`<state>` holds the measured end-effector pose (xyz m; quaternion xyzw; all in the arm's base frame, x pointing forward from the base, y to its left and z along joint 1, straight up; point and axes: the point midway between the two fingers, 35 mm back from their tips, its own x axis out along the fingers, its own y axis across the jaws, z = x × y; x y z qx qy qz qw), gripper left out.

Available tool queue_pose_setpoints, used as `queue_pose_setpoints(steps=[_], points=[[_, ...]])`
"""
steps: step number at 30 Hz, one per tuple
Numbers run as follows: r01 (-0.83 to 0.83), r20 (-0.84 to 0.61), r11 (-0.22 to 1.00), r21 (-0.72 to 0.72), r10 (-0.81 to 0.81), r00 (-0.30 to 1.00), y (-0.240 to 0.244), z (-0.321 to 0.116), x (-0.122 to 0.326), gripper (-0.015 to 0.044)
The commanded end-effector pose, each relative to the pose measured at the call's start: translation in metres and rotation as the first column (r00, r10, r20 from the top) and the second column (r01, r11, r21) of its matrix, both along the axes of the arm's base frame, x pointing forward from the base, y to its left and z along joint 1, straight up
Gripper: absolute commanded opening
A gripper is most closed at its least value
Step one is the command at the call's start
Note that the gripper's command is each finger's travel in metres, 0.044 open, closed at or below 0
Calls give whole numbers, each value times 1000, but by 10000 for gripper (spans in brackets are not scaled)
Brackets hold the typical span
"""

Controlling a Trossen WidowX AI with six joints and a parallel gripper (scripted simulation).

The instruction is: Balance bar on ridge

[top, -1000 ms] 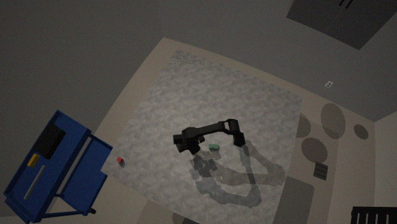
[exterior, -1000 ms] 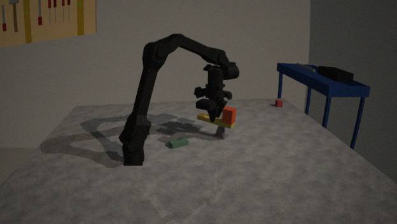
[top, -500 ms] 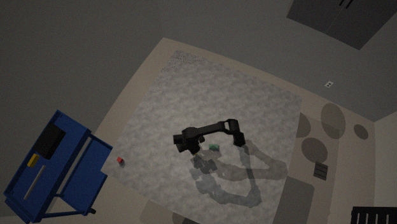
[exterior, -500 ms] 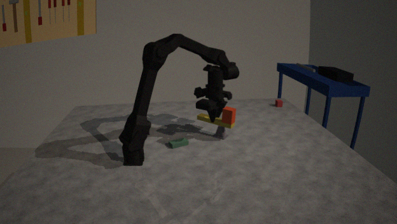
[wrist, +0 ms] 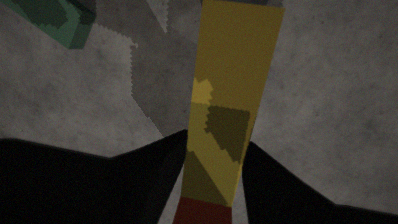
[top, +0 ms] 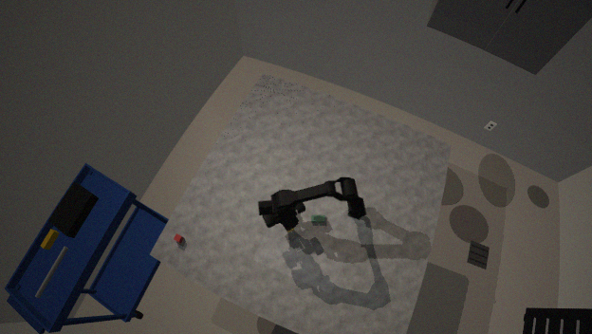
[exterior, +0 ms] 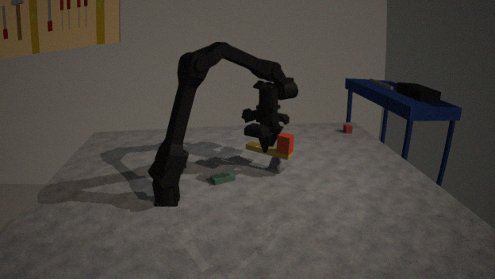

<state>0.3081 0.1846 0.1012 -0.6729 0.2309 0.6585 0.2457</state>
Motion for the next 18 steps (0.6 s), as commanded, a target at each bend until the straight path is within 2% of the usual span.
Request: queue_pose_setpoints(steps=[1,18], points=[[2,-3,1000,1,-2,1000,0,-2,0,0],[2,-3,1000,1,-2,1000,1,-4,-1,0]])
